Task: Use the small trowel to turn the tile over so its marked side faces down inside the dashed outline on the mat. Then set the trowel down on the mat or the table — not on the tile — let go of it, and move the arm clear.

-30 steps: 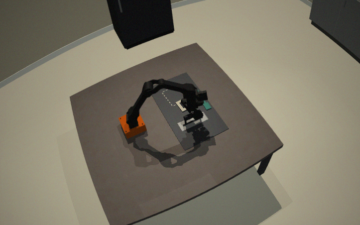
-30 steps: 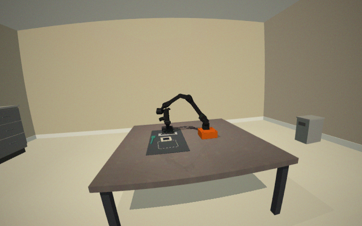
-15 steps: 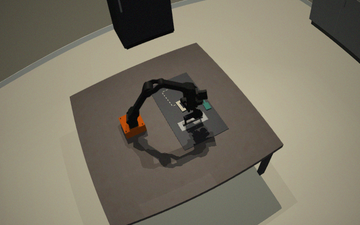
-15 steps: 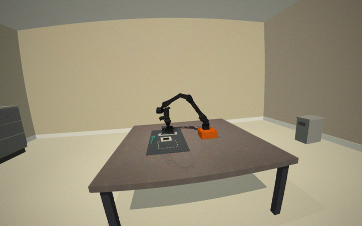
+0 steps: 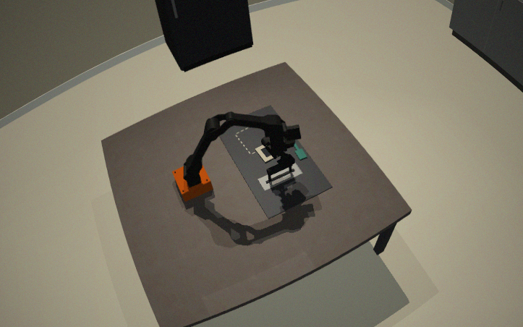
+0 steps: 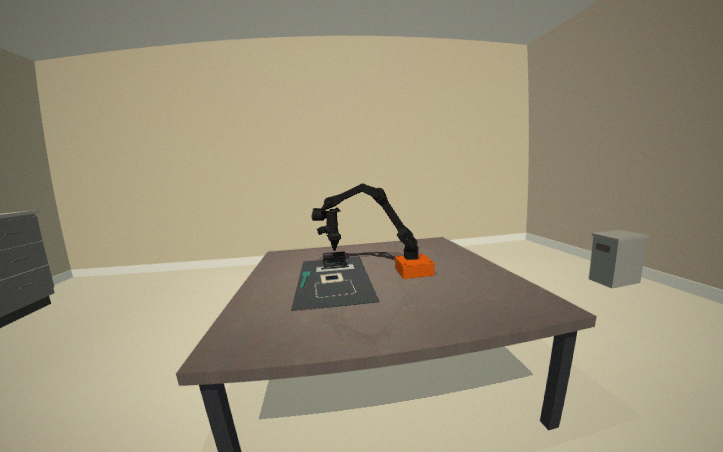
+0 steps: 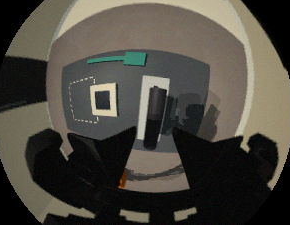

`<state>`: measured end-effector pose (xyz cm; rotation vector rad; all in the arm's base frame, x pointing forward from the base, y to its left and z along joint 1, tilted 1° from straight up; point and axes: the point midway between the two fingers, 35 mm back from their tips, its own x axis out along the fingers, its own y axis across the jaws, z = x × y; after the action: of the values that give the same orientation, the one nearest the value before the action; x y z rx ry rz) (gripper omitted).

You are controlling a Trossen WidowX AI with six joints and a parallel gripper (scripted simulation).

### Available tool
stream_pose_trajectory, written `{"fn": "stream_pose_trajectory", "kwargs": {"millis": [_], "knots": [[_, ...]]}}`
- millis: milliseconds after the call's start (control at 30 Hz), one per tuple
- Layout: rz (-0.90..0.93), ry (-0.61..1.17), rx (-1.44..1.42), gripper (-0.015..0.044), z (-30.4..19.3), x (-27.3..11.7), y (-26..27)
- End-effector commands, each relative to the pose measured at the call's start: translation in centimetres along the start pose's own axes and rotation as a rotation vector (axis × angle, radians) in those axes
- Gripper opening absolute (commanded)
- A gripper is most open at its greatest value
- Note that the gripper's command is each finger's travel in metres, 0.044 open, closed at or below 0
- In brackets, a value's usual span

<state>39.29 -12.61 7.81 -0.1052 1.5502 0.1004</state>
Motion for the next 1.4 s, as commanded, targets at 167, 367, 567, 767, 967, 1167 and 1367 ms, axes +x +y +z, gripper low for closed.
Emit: {"fn": "stream_pose_trajectory", "kwargs": {"millis": [167,367,567,767,967,1167,1367], "knots": [[0.003,0.008,0.038,0.0270,0.0,1.7,0.0],[0.003,0.008,0.061,0.0270,0.1,2.7,-0.1],[0.003,0.008,0.084,0.0270,0.1,3.7,-0.1],[0.003,0.008,0.098,0.0244,0.1,4.2,-0.1],[0.003,0.008,0.098,0.0130,0.1,4.2,-0.1],[0.003,0.008,0.098,0.0130,0.1,4.2,-0.1],[0.003,0.008,0.098,0.0130,0.1,4.2,-0.1]]}}
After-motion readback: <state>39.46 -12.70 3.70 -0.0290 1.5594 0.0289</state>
